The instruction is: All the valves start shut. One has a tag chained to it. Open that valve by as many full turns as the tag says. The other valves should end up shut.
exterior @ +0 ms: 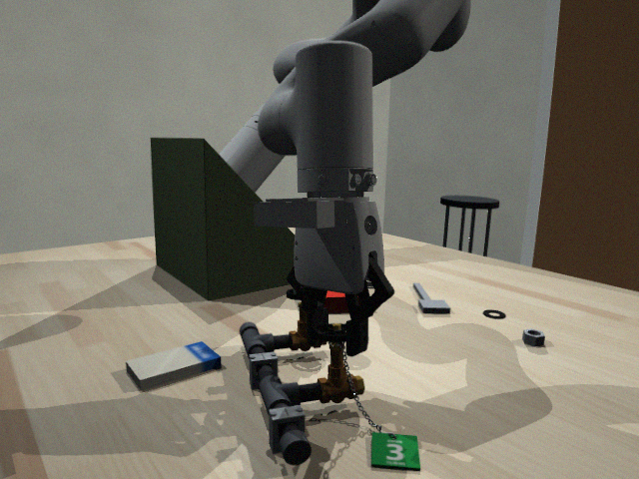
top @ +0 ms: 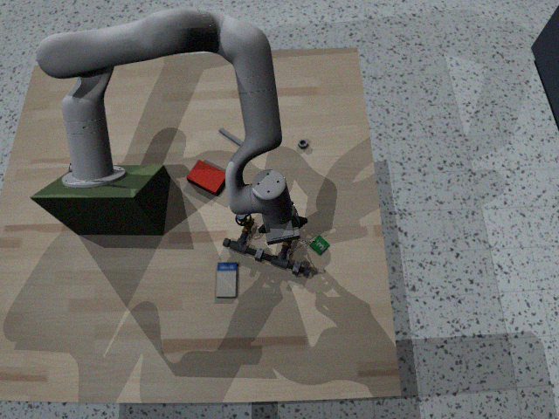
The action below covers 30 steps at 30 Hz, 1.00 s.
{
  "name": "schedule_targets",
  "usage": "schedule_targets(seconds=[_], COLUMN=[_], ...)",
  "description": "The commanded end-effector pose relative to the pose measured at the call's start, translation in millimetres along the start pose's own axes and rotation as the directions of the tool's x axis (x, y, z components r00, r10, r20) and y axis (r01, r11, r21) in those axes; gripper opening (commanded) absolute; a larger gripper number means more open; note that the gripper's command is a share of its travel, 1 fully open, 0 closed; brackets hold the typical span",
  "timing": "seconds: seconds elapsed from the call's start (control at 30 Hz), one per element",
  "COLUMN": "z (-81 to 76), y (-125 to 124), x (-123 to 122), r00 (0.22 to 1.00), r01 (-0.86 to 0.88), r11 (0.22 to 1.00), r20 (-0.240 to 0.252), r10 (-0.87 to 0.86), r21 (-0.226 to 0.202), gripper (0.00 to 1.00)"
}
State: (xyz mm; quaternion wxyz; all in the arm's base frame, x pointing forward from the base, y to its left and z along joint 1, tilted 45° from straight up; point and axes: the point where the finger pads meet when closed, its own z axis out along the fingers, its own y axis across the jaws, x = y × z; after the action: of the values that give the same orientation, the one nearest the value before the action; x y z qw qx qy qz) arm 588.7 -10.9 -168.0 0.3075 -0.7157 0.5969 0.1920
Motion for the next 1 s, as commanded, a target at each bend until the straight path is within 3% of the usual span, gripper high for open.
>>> schedule_targets(seconds=[0.0,0.23,0.4,0.47,0.73,0.97], z=[-0.7,-0.7,-0.7,-0.7,-0.7,-0.7], y=[-0.8,-0.8,-0.8,-0.8,-0.8,-0.8], x=[0.4,0.4,0.4,0.4,0.3,0.3], r00=[0.998,0.961,0.871,0.871,0.579,0.251], r01=[0.059,0.276,0.49,0.49,0.815,0.968], r11=[0.998,0.961,0.871,0.871,0.579,0.251], r20=[-0.001,-0.002,-0.002,-0.002,0.0,0.011], r10=[-0.059,-0.276,-0.49,-0.49,-0.815,-0.968], r21=[0.002,0.002,0.001,0.001,-0.002,-0.006], gripper=[0.0,0.0,0.0,0.0,0.0,0.0])
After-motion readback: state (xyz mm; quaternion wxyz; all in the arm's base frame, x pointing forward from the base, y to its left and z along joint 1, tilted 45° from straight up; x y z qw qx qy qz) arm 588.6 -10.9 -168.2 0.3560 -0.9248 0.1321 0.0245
